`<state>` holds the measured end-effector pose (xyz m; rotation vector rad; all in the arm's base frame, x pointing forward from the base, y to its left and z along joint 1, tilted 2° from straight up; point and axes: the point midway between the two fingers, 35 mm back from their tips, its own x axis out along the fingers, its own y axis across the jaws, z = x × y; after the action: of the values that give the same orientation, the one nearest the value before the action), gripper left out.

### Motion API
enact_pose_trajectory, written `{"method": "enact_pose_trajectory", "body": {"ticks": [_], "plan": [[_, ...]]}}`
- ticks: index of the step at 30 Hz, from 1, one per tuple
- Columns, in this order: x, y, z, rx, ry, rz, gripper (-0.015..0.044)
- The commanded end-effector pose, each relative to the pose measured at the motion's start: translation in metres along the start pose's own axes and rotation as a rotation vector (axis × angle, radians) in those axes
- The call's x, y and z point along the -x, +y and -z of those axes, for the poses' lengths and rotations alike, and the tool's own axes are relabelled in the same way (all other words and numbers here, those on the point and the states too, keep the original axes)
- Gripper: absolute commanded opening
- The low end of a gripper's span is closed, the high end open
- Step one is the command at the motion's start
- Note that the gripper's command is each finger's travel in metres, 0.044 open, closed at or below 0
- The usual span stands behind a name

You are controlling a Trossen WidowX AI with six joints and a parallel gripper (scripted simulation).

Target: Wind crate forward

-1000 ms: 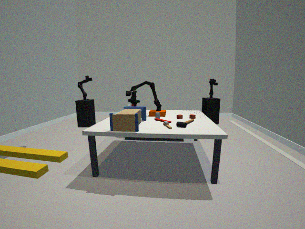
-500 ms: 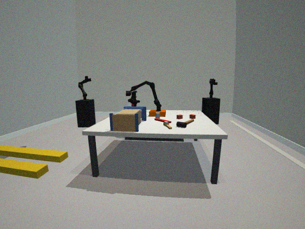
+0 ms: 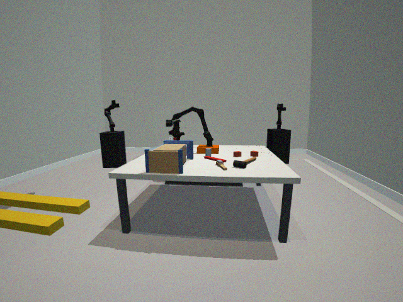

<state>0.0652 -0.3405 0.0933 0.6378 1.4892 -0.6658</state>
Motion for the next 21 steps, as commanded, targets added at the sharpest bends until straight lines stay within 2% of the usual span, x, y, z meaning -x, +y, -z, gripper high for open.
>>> {"method": "enact_pose_trajectory", "body": {"ticks": [1, 21], "plan": [[-0.002, 0.000, -0.009, -0.001, -0.008, 0.000, 0.0000], [-0.001, 0.005, -0.038, -0.001, -0.011, -0.001, 0.0000]]}}
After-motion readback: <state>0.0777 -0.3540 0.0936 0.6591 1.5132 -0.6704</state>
